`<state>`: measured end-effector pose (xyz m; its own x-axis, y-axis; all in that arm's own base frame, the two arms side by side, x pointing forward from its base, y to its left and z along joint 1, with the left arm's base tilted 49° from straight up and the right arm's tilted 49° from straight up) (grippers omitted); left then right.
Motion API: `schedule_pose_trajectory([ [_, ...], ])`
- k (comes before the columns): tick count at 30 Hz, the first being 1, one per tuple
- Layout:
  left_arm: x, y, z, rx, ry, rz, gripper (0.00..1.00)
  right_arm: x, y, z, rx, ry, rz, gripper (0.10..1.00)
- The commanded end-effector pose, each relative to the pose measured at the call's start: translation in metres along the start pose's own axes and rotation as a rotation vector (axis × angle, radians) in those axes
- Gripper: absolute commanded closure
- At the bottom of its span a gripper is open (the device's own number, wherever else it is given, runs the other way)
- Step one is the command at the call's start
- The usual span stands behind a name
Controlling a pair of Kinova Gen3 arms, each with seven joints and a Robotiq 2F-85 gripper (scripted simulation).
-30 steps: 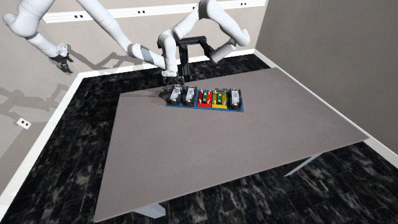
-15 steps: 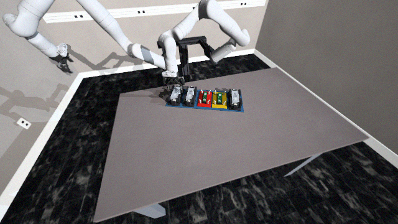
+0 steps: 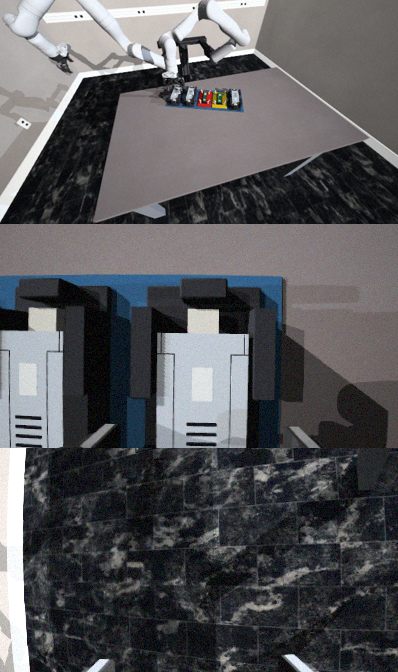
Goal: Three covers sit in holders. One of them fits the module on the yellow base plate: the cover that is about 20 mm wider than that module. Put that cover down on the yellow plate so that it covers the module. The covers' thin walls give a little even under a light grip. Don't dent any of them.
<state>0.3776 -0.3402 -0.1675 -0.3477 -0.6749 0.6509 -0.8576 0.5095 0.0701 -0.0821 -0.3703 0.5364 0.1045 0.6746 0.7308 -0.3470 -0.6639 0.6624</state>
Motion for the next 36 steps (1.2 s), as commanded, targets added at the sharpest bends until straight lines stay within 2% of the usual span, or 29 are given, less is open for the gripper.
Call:
schedule_pose_trajectory([
  [1,0.0011,-0.0003,0.0005,-0.001,0.002,0.002,0.002,0.0004,0.0003,-0.0003,-0.001,0.0,-0.001,0.1],
  [36,-0.0049,0.0008,0.0002,-0.002,0.002,0.001,0.002,0.0004,0.0003,-0.0003,-0.001,0.0,-0.001,0.1],
])
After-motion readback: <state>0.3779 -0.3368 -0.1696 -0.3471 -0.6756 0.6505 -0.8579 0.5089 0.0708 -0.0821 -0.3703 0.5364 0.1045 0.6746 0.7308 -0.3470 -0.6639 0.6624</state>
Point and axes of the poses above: on each arm, the point where the finger pads meet when closed, its own x axis back along the fingers, its own z axis across the jaws, y = z × x, the point moved 1 cm from there along x, back along the fingers, and after that the axes turned 11 degrees about -x, right-handed, at the moved point
